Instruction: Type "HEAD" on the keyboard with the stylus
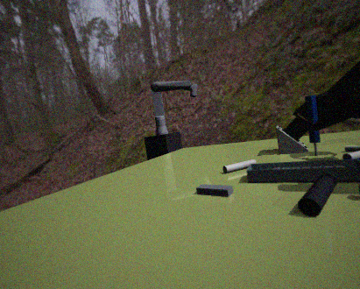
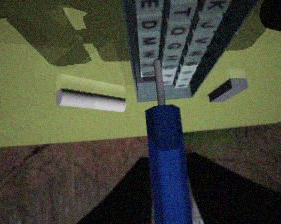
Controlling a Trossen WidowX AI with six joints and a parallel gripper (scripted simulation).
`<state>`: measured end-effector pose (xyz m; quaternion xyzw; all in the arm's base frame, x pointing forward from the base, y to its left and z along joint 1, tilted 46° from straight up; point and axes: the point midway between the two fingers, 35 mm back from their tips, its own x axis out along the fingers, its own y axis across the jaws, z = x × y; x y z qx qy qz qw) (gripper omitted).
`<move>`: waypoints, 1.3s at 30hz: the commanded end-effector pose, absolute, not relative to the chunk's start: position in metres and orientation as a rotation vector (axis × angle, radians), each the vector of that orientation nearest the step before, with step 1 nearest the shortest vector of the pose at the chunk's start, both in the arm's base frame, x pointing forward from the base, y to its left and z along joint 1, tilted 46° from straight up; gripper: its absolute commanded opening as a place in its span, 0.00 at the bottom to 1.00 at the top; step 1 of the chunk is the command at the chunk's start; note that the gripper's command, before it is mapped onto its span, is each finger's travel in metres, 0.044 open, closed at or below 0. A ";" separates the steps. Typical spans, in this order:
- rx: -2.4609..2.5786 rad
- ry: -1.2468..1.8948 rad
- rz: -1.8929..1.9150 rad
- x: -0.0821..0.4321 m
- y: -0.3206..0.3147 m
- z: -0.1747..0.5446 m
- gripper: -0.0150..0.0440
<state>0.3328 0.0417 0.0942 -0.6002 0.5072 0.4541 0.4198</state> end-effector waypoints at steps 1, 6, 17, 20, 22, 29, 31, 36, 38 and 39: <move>-1.506 1.280 1.141 0.331 0.045 0.088 0.25; -1.506 1.280 1.142 0.331 0.047 0.086 0.39; -1.506 1.279 1.142 0.331 0.051 0.083 0.39; -1.506 1.279 1.142 0.331 0.053 0.081 0.39; -1.506 1.279 1.142 0.331 0.054 0.080 0.39; -1.506 1.279 1.142 0.331 0.056 0.078 0.39; -1.506 1.279 1.142 0.331 0.056 0.077 0.39; -1.506 1.279 1.142 0.330 0.058 0.076 0.39; -1.506 1.279 1.142 0.330 0.059 0.075 0.39; -1.506 1.279 1.142 0.330 0.059 0.075 0.39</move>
